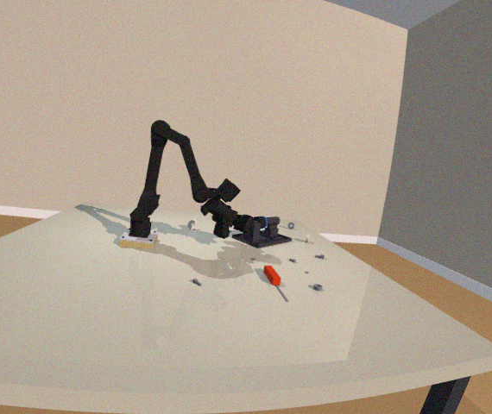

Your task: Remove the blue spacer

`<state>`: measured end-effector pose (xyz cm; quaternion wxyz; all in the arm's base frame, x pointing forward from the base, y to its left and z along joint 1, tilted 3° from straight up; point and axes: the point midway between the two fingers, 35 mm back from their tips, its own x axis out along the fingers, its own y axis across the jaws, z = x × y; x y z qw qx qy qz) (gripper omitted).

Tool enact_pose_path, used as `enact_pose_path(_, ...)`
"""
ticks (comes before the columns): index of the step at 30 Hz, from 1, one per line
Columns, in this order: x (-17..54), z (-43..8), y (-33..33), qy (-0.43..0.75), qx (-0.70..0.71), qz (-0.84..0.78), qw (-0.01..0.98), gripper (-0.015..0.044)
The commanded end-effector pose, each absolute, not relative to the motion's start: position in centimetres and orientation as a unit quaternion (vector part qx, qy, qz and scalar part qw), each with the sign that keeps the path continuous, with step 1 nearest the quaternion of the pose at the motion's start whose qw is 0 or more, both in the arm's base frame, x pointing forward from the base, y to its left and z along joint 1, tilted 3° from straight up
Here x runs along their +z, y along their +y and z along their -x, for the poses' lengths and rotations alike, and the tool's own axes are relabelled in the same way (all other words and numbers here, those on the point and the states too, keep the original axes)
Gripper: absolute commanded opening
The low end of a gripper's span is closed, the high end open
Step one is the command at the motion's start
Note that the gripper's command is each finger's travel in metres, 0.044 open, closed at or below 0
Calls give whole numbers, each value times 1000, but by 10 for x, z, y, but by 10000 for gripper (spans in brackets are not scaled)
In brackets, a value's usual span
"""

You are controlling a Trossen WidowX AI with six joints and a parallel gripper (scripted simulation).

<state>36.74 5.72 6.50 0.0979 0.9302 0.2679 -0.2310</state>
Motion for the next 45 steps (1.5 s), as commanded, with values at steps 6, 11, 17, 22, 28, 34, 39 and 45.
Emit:
enact_pose_path(6,65,-366,57,269,-230,-930,100,0)
enact_pose_path(11,65,-366,57,269,-230,-930,100,0)
enact_pose_path(17,65,-366,56,269,-230,-930,100,0)
enact_pose_path(22,65,-365,56,269,-230,-930,100,0)
enact_pose_path(28,65,-365,56,269,-230,-930,100,0)
enact_pose_path(34,65,-364,55,269,-230,-930,100,0)
enact_pose_path(39,65,-364,55,269,-230,-930,100,0)
enact_pose_path(45,65,-363,55,269,-230,-930,100,0)
